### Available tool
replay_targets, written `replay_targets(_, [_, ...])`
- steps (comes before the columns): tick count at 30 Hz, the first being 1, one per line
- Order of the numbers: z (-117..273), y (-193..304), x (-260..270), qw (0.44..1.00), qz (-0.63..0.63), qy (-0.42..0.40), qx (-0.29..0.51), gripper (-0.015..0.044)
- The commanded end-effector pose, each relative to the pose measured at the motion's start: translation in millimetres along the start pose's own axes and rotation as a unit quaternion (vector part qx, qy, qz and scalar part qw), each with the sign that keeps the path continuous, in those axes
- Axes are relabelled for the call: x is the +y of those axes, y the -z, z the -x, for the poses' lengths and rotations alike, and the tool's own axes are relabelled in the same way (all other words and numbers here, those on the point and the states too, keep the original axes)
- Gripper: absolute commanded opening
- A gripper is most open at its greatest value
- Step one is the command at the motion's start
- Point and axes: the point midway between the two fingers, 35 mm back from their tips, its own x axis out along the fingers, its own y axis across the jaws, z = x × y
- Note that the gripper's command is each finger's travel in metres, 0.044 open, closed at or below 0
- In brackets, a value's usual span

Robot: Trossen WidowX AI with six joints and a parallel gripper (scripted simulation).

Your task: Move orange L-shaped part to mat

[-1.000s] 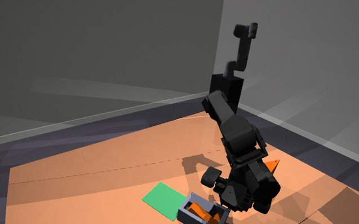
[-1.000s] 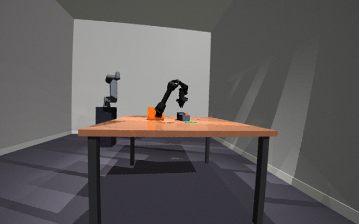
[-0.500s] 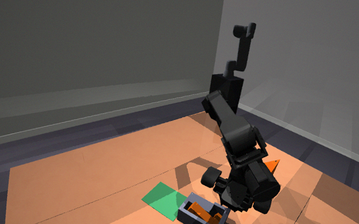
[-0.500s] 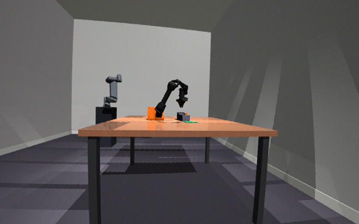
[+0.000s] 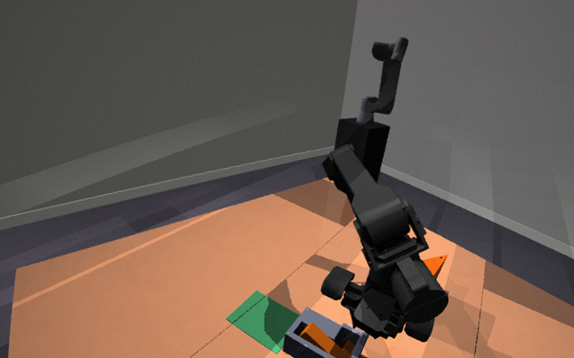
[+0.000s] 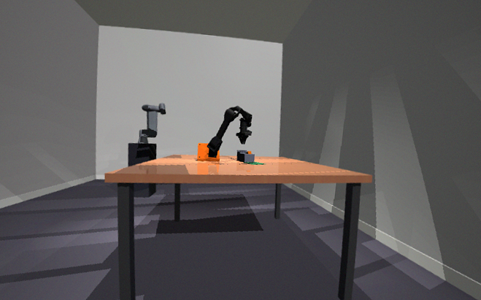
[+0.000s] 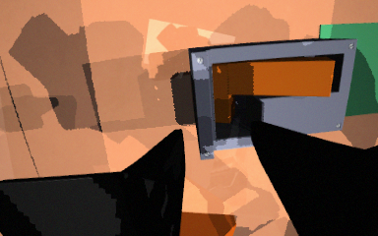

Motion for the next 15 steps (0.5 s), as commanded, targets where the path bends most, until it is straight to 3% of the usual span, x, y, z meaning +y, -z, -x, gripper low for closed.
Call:
replay_targets(1, [0, 0, 0, 1.0, 0.0, 0.0, -0.001, 0.018])
replay_targets(9, [-6, -1, 0, 1.0, 0.0, 0.0, 0.0, 0.018])
replay_targets(15, [-62, 1, -1, 1.0, -0.003, 0.001, 0.005, 0.018])
